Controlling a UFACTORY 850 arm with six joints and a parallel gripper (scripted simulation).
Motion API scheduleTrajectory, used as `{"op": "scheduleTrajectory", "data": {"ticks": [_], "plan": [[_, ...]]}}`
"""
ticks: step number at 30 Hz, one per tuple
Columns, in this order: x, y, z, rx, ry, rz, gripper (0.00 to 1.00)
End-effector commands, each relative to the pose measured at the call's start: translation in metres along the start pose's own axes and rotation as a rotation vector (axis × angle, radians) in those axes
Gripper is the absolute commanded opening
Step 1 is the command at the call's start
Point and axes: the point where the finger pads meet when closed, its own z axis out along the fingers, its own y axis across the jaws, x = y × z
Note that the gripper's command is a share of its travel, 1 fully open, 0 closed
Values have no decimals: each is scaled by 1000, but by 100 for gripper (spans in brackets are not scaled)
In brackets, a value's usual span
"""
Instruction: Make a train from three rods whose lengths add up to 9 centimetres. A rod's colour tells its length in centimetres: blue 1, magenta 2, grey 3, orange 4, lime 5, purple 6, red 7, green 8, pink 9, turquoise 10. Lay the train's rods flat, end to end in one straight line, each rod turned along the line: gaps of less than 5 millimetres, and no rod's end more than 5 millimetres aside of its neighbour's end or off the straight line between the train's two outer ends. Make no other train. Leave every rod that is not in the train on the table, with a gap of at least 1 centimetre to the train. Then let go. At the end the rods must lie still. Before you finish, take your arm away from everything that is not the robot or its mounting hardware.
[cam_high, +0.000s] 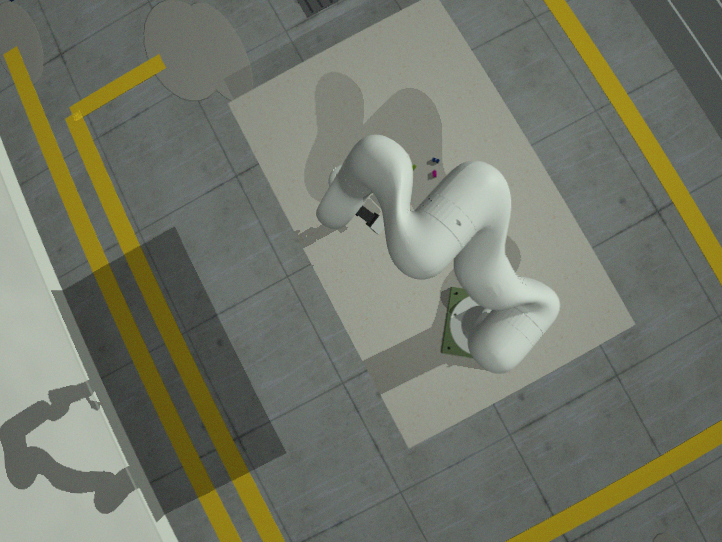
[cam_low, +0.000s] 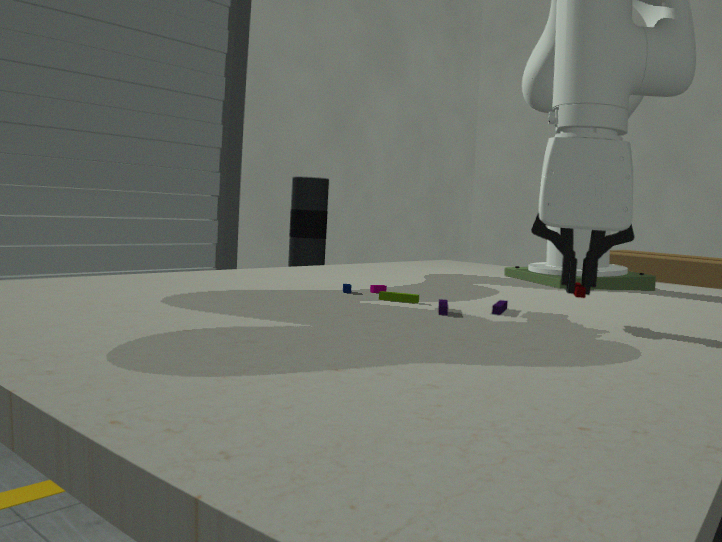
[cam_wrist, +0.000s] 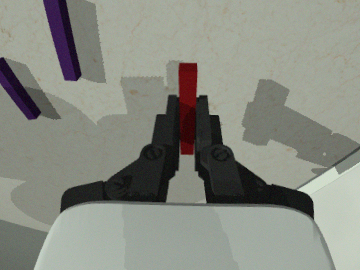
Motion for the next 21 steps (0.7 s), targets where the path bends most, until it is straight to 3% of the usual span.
{"op": "scheduleTrajectory", "data": {"ticks": [1, 8, 21], "plan": [[-1, 0, -32, -1, -2, 0, 4], [-1, 0, -66, -1, -2, 0, 4], [-1, -3, -68, -1, -2, -3, 4]]}}
